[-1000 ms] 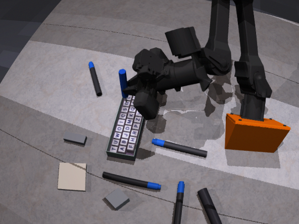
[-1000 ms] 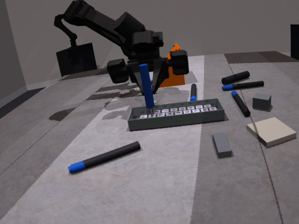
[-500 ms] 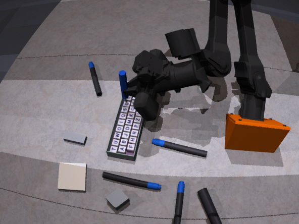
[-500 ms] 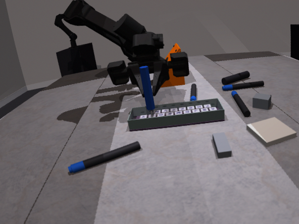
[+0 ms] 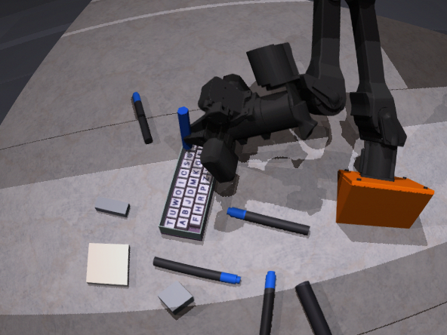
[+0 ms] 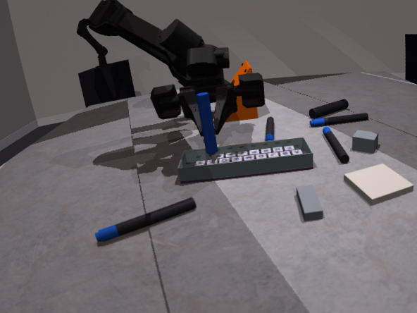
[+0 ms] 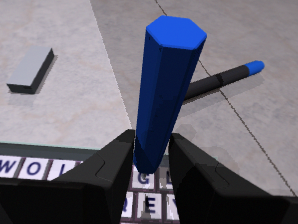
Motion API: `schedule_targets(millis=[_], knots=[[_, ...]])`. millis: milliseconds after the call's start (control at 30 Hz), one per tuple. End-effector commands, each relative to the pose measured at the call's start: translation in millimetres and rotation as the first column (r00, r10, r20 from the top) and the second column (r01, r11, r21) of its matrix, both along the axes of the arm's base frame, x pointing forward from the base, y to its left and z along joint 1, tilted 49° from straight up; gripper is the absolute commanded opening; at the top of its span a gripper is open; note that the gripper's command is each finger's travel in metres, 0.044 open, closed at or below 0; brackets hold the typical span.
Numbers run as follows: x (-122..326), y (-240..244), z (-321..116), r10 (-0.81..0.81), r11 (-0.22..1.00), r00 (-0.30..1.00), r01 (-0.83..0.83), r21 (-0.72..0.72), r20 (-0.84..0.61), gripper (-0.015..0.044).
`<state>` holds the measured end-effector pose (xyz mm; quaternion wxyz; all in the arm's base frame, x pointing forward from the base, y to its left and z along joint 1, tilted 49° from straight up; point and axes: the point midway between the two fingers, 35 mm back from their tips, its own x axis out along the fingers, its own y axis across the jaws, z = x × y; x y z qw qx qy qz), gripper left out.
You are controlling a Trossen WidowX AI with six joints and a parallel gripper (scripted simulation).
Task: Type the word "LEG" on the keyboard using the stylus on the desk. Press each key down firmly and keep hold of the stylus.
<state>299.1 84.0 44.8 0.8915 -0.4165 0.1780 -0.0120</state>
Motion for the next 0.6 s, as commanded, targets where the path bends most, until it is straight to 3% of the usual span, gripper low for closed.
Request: schedule_targets(millis=[0, 567], knots=[[-0.1, 1.2, 0.6, 0.0, 1.0, 1.0, 0.0, -0.002, -0.002, 0.0081], [-7.3, 26.9, 20.9, 0.009, 1.0, 1.0, -0.01, -0.007, -0.01, 0.0081]])
